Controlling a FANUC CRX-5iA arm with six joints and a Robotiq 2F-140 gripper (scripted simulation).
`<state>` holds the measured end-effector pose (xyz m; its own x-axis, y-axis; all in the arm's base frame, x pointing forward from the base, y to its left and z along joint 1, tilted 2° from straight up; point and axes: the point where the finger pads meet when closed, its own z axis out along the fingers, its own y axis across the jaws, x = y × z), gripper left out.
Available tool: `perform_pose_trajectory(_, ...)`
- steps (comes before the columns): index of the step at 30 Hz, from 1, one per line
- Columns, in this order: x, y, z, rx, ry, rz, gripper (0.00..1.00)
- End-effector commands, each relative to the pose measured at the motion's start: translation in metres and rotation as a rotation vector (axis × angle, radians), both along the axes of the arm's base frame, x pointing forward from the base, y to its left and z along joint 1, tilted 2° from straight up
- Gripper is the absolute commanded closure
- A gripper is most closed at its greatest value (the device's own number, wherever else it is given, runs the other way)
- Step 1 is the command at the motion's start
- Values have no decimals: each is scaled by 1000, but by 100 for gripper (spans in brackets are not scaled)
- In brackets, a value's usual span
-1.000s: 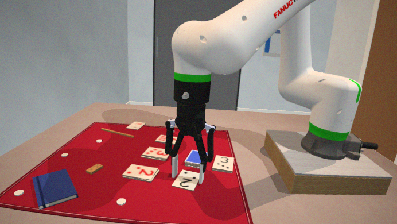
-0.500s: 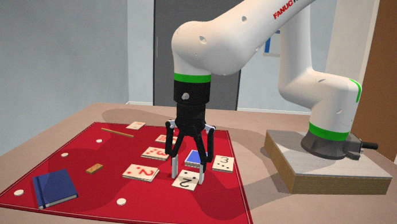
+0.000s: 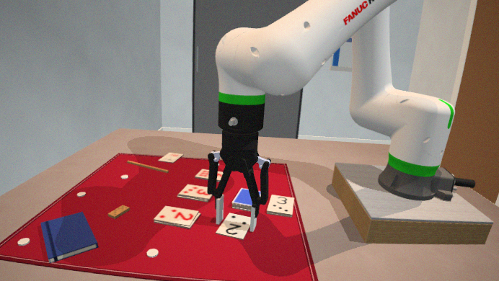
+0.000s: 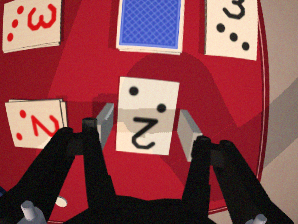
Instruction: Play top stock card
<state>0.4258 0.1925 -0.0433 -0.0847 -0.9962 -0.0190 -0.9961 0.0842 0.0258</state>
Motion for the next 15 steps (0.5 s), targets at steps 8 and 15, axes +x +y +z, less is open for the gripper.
perform_pose_trajectory(8,0,0,0,0,0,0,57)
perform_pose_trajectory(15,0,0,0,0,0,0,57)
